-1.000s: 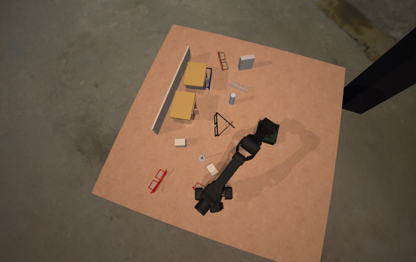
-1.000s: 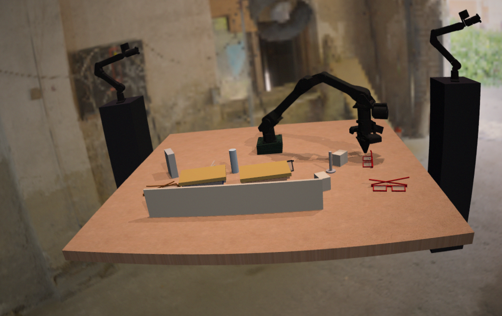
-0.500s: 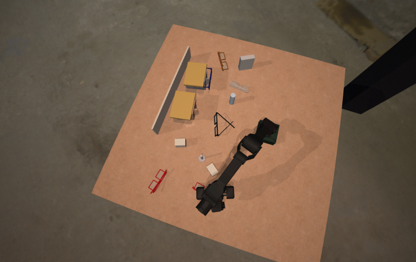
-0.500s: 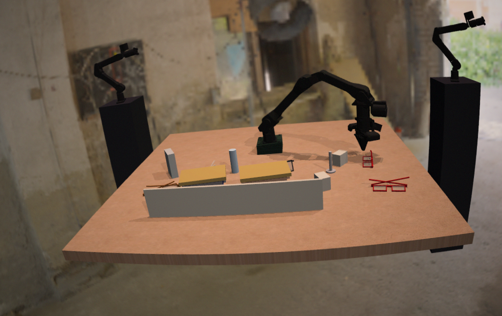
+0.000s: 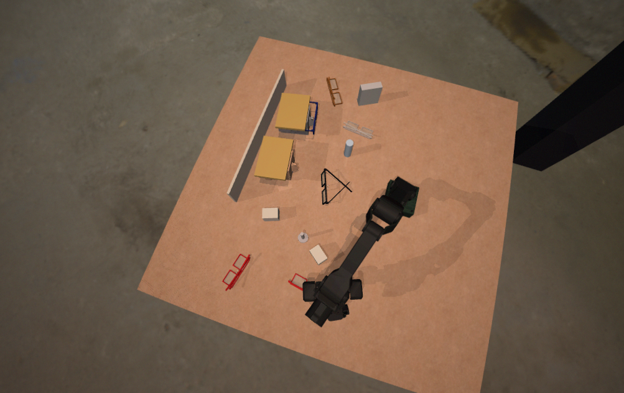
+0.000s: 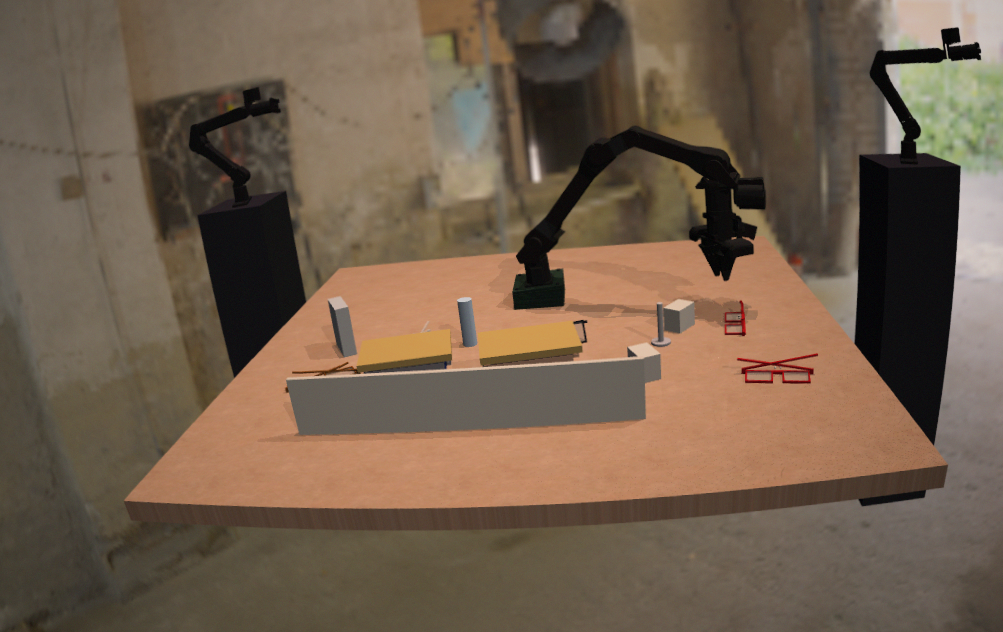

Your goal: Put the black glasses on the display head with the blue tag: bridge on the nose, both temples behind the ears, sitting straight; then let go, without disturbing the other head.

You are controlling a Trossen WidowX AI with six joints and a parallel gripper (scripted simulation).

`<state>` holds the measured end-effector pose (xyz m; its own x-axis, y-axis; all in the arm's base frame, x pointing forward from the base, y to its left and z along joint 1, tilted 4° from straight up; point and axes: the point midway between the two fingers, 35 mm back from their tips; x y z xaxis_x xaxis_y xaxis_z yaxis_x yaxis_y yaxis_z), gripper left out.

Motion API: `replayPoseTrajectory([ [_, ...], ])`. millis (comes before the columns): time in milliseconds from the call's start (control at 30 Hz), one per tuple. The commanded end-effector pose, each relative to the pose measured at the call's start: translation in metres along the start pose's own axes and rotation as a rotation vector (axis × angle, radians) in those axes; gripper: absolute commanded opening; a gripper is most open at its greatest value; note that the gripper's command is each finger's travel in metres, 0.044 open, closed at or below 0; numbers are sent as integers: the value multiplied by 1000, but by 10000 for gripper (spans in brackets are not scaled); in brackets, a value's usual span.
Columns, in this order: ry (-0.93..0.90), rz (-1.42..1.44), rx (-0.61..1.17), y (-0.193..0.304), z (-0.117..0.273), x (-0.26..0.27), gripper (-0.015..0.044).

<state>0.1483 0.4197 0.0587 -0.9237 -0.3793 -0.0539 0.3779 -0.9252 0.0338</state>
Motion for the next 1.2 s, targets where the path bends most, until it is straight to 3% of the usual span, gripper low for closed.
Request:
replayPoseTrajectory([
  [0,-2,4,2,0,-1,0,200],
  [300,-2,4,2,0,-1,0,200],
  [367,-1,-83,3,9,0,-4,147],
  [567,5,-852,12,97,11,-31,0],
  [800,17,-1563,19,177,15,-33,0],
  [1167,17,-1577,19,179,14,-33,0],
])
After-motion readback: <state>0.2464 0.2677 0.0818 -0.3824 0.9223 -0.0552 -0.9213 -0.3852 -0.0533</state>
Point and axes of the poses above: the point midway between the two fingers, 35 mm back from their tips, its own z axis back along the fingers, its own x axis across the jaws, y = z × x, and after that the axes turned 2 degrees about z, right-handed
